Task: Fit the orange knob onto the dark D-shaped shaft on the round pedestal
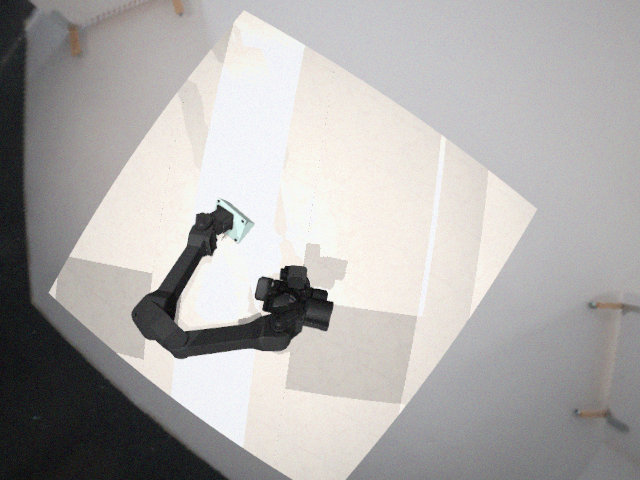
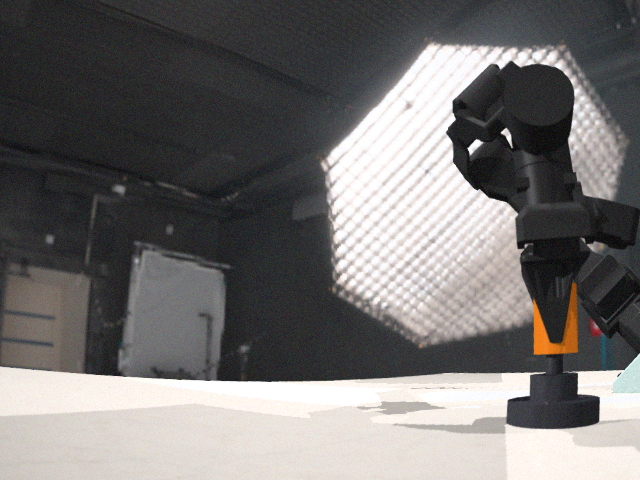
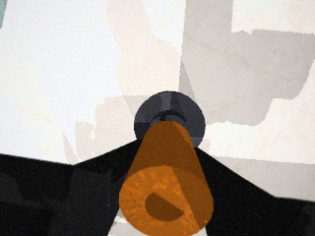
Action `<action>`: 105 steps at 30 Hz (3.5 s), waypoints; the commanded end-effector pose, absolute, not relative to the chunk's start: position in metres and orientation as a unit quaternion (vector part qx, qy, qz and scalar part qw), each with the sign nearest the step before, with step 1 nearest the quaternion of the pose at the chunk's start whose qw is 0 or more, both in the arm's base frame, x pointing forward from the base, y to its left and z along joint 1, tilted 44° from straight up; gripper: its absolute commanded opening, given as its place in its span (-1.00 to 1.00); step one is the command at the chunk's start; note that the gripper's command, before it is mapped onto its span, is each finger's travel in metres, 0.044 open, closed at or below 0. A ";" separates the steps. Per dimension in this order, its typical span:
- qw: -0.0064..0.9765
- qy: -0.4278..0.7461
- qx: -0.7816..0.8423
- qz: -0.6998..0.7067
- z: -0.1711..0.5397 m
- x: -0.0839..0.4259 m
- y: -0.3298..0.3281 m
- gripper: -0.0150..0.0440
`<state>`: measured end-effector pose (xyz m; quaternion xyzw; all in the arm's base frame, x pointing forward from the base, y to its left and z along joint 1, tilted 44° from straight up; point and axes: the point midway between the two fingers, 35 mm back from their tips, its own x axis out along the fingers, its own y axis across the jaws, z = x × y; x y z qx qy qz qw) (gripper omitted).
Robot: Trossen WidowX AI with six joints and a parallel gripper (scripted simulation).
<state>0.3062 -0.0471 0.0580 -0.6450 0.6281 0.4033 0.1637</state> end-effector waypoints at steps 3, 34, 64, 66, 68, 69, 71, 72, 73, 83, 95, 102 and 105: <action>0.164 0.626 -0.647 0.404 0.057 0.307 -0.047 -0.49; 0.095 0.580 -0.660 0.467 0.058 0.309 -0.048 -0.49; 0.026 0.528 -0.667 0.525 0.058 0.306 -0.045 -0.49; 0.026 0.528 -0.667 0.525 0.059 0.306 -0.045 -0.49; 0.026 0.528 -0.667 0.525 0.059 0.307 -0.045 -0.49; 0.026 0.528 -0.667 0.525 0.060 0.307 -0.045 -0.49; 0.026 0.528 -0.667 0.525 0.060 0.308 -0.045 -0.49; 0.026 0.528 -0.667 0.525 0.061 0.309 -0.045 -0.49; 0.026 0.528 -0.667 0.525 0.061 0.309 -0.045 -0.49; 0.026 0.528 -0.667 0.525 0.058 0.308 -0.048 -0.49; 0.026 0.528 -0.667 0.526 0.060 0.306 -0.044 -0.49; -0.041 0.473 -0.666 0.575 0.060 0.305 -0.043 -0.49; -0.044 0.470 -0.666 0.578 0.059 0.305 -0.044 -0.49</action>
